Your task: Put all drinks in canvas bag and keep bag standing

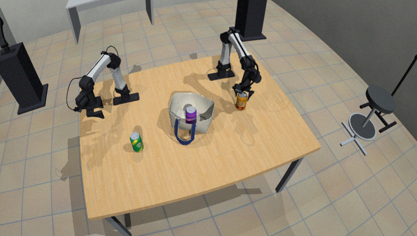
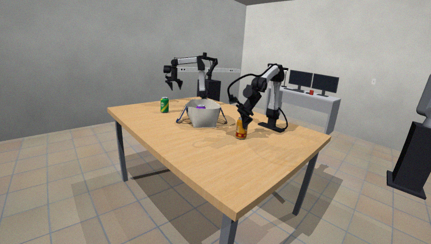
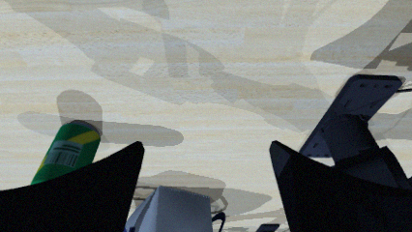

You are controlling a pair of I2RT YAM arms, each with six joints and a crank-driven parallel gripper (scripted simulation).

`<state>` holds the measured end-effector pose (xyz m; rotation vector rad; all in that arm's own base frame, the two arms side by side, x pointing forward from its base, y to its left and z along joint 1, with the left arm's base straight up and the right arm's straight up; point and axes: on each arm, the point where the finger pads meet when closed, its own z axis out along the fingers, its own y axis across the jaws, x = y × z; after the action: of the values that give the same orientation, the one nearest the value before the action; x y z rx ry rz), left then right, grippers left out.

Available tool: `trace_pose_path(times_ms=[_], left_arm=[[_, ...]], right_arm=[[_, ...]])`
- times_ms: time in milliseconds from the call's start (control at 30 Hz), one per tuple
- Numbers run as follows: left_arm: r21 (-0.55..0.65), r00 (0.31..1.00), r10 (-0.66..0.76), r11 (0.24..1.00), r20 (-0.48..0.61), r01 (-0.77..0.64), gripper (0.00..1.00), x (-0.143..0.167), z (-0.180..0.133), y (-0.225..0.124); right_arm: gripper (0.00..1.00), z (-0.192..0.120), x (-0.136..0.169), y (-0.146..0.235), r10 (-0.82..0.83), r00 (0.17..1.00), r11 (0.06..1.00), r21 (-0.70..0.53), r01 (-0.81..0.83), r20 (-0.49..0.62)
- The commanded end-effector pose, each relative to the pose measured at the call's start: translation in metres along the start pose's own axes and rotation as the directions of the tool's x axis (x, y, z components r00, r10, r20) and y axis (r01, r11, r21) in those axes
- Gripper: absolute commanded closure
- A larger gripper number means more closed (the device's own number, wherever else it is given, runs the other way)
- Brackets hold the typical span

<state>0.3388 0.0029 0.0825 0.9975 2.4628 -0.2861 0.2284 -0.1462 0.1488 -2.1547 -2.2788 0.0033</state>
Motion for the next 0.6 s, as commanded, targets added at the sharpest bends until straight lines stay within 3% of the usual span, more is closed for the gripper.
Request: trace_pose_path(times_ms=[0, 67, 133, 167, 567], left_arm=[[-0.065, 0.998, 0.014, 0.998, 0.054, -0.011, 0.11, -0.011, -0.002, 0.013], [-0.048, 0.999, 0.004, 0.999, 0.039, -0.002, 0.11, -0.005, 0.007, 0.012], [-0.083, 0.997, 0.031, 0.996, 0.072, -0.025, 0.11, -0.023, -0.008, 0.023], [-0.083, 0.997, 0.036, 0.996, 0.075, -0.03, 0.22, -0.026, -0.008, 0.022], [-0.084, 0.996, 0.039, 0.996, 0.076, -0.032, 0.23, -0.026, -0.007, 0.022]], right_arm=[[0.0, -0.011, -0.006, 0.003, 0.011, 0.998, 0.999, -0.037, -0.009, 0.058], [0.0, -0.011, -0.006, 0.003, 0.011, 0.998, 0.999, -0.037, -0.009, 0.058], [0.0, -0.011, -0.006, 0.003, 0.011, 0.998, 0.999, -0.037, -0.009, 0.058], [0.0, -0.011, -0.006, 0.003, 0.011, 0.998, 0.999, -0.037, -0.009, 0.058], [0.0, -0.011, -0.006, 0.003, 0.011, 0.998, 0.999, -0.037, -0.009, 0.058]])
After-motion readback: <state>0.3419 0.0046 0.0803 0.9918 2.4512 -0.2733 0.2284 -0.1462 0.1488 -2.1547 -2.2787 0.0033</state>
